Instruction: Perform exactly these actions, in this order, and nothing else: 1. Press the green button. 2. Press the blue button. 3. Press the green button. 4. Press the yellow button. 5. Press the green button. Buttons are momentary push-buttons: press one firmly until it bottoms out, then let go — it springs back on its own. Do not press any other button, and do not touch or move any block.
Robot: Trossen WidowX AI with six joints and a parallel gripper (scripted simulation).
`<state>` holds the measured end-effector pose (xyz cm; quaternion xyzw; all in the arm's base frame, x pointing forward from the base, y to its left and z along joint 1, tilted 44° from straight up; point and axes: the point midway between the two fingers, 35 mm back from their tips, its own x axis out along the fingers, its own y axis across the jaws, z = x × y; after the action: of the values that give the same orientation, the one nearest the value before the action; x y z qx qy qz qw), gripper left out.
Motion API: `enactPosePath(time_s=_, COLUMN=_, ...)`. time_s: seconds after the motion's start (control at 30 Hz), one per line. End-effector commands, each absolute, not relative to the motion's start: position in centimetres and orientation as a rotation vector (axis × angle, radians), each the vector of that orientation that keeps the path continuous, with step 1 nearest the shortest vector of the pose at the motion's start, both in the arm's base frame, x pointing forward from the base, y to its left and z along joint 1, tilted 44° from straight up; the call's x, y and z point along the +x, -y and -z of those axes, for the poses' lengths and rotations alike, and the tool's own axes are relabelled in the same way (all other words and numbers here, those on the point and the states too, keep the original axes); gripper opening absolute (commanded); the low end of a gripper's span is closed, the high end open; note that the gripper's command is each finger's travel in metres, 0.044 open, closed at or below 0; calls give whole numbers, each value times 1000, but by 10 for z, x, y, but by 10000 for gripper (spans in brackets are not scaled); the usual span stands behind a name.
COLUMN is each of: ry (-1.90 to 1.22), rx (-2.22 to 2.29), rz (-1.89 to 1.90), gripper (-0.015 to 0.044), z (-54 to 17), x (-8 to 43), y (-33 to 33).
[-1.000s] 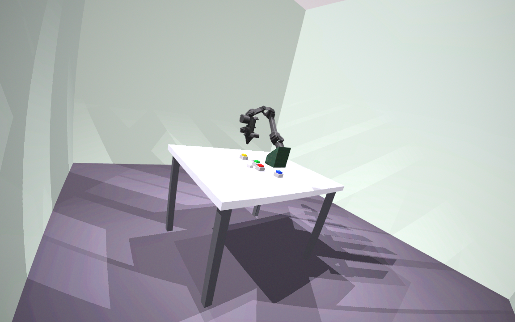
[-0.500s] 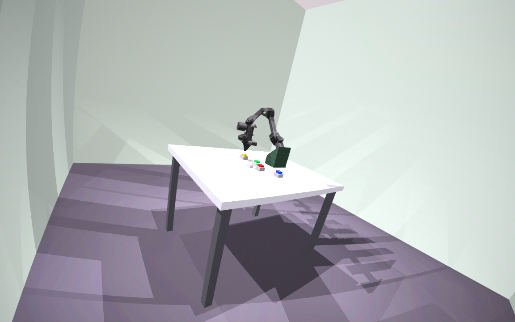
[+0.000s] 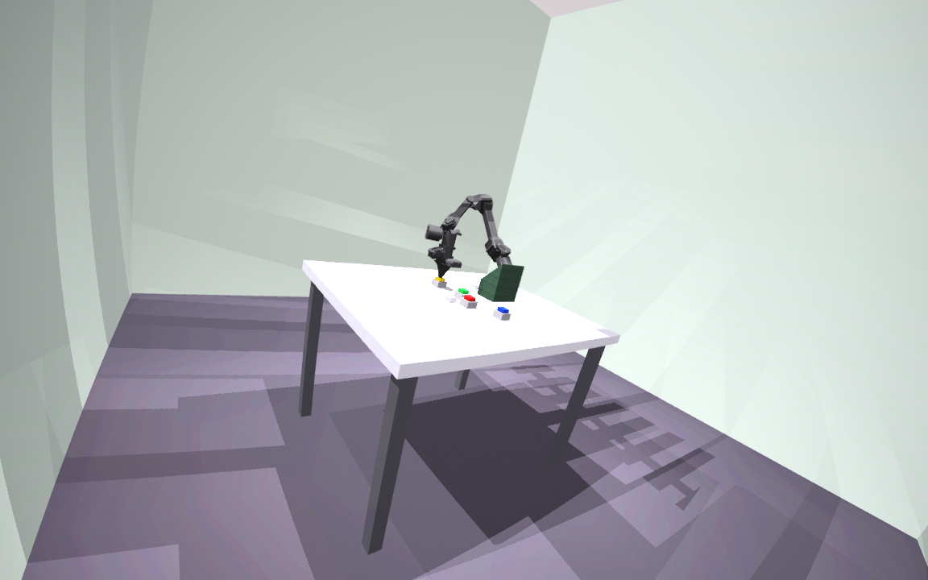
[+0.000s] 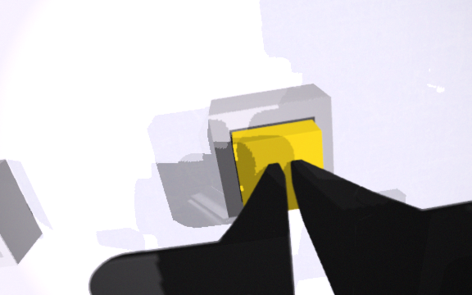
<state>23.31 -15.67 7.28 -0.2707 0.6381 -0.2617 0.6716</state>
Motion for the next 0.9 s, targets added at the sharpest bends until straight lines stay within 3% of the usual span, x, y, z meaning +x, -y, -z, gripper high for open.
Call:
enactPosePath(time_s=0.0, ry=-1445, rx=-612, rz=583, gripper=20, z=-66, x=232, y=161)
enactPosePath(time_s=0.87, ry=-1445, rx=-611, rz=582, gripper=20, z=-90, x=230, y=139)
